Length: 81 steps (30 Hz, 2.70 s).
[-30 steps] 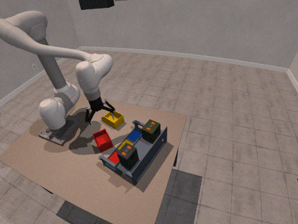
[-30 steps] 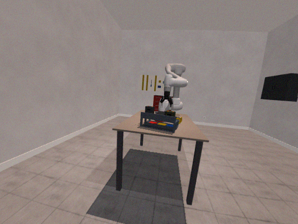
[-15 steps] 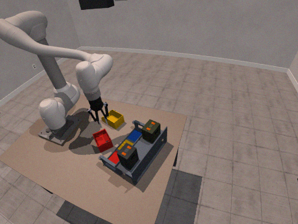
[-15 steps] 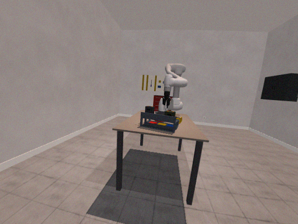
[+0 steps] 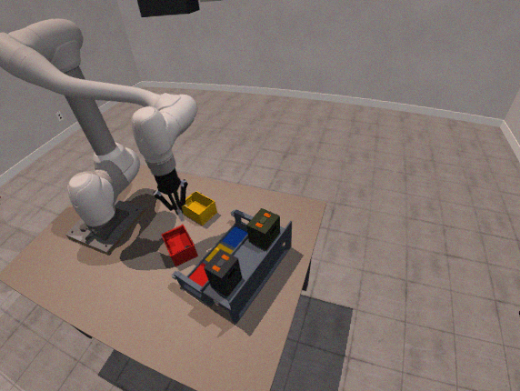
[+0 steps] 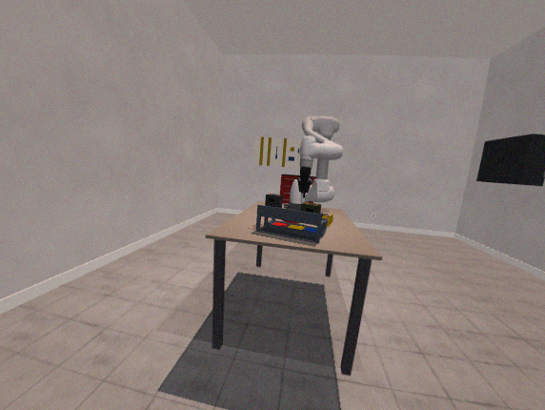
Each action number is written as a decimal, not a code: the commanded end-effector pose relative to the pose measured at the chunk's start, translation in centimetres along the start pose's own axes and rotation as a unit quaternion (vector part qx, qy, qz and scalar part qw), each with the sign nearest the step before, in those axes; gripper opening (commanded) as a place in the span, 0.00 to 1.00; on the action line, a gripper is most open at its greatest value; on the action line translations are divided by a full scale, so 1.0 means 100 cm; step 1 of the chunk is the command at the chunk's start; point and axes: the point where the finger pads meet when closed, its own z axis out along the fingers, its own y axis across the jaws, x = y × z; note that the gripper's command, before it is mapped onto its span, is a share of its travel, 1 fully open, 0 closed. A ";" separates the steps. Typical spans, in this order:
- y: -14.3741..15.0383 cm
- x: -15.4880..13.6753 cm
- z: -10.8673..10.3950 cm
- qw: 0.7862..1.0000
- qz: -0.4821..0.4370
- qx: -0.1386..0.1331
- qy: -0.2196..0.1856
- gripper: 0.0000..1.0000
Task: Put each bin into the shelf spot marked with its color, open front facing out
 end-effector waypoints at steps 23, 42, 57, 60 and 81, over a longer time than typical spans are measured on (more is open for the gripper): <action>0.000 0.000 0.000 1.000 0.000 0.000 0.000 0.24; 0.000 0.000 0.000 1.000 0.000 0.000 0.000 0.24; 0.000 0.000 0.001 1.000 0.000 0.000 0.000 0.24; 0.000 0.000 0.001 1.000 0.000 0.000 0.000 0.24; 0.000 0.000 0.026 1.000 0.000 0.000 0.000 0.24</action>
